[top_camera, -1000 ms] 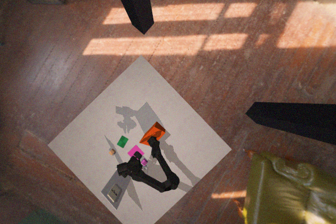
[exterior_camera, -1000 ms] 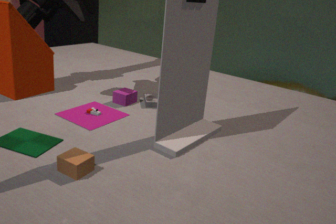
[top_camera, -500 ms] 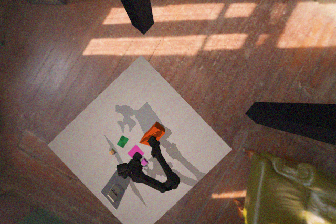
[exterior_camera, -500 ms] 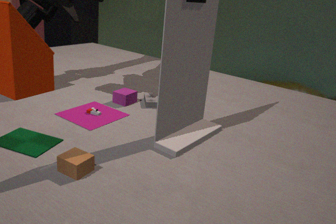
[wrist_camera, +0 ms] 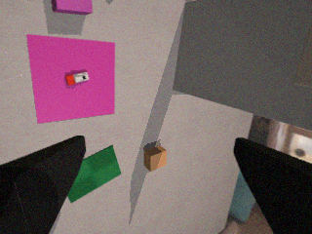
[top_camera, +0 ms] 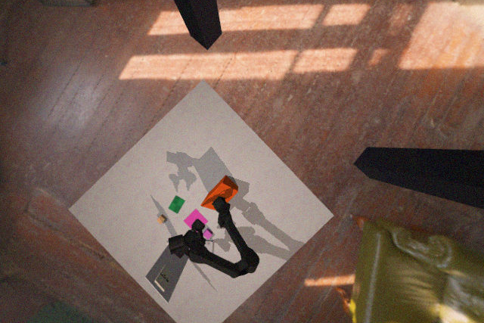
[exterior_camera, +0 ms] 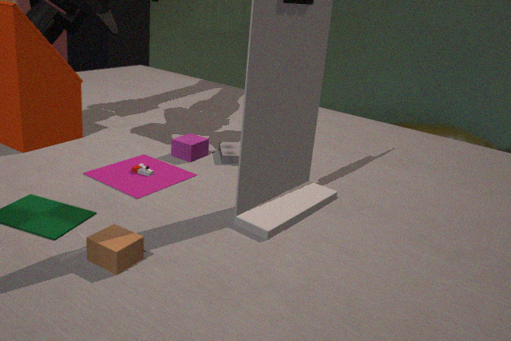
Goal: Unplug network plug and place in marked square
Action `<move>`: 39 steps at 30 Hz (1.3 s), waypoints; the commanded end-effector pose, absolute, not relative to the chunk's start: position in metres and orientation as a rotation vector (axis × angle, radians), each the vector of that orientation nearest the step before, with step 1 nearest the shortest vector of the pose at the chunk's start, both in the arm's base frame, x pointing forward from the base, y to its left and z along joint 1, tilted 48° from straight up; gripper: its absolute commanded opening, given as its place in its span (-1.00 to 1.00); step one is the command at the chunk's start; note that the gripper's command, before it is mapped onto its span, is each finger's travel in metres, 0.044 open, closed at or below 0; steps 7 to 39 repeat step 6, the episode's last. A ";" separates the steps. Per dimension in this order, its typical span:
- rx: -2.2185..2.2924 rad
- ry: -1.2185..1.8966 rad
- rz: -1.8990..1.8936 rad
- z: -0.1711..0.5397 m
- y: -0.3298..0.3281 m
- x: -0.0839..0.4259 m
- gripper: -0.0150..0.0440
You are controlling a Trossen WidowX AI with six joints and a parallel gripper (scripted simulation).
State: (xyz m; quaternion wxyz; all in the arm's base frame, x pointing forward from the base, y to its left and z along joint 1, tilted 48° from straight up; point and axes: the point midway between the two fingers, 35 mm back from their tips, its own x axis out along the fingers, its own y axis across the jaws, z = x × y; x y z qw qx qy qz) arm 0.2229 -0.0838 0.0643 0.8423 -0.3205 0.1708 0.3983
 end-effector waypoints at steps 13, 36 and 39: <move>-0.677 0.357 0.842 0.065 -0.083 0.223 1.00; -0.677 0.357 0.842 0.065 -0.083 0.223 1.00; -0.677 0.357 0.842 0.065 -0.083 0.223 1.00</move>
